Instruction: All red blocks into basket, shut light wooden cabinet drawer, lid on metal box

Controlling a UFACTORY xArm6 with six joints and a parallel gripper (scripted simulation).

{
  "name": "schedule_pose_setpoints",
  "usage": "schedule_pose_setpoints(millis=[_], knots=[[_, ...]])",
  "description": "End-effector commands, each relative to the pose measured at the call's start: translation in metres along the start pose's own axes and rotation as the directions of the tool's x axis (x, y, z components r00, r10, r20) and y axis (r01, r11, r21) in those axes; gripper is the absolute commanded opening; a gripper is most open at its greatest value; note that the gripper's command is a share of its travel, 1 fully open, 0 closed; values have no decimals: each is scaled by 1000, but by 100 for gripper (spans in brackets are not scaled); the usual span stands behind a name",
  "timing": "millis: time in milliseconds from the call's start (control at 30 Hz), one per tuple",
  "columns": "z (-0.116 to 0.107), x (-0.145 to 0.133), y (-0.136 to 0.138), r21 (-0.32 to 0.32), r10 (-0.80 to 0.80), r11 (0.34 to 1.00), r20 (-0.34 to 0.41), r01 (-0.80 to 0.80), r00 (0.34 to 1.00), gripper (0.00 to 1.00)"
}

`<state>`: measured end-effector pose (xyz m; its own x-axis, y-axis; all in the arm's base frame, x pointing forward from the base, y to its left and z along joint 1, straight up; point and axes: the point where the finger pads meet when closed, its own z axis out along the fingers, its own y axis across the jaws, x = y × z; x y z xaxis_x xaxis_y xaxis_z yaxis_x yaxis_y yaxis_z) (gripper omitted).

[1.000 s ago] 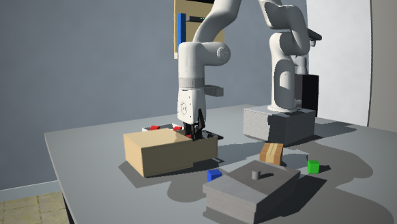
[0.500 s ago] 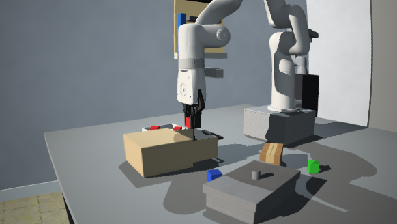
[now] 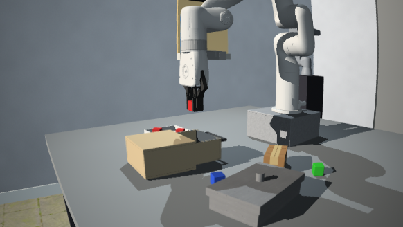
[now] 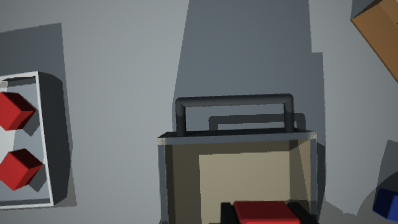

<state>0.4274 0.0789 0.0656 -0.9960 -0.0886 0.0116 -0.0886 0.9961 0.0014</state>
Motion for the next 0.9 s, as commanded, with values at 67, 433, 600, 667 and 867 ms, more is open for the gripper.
schedule_pose_setpoints(millis=[67,433,600,667,867], knots=[[-11,-1,0,0,0,1000,3,0,1000,0],[-17,-1,0,0,0,1000,3,0,1000,0],[-17,-6,-32,-1,69,998,3,-69,998,0],[-17,-8,-81,-1,182,983,3,-182,983,0],[-17,16,-170,-2,562,827,3,-562,827,0]])
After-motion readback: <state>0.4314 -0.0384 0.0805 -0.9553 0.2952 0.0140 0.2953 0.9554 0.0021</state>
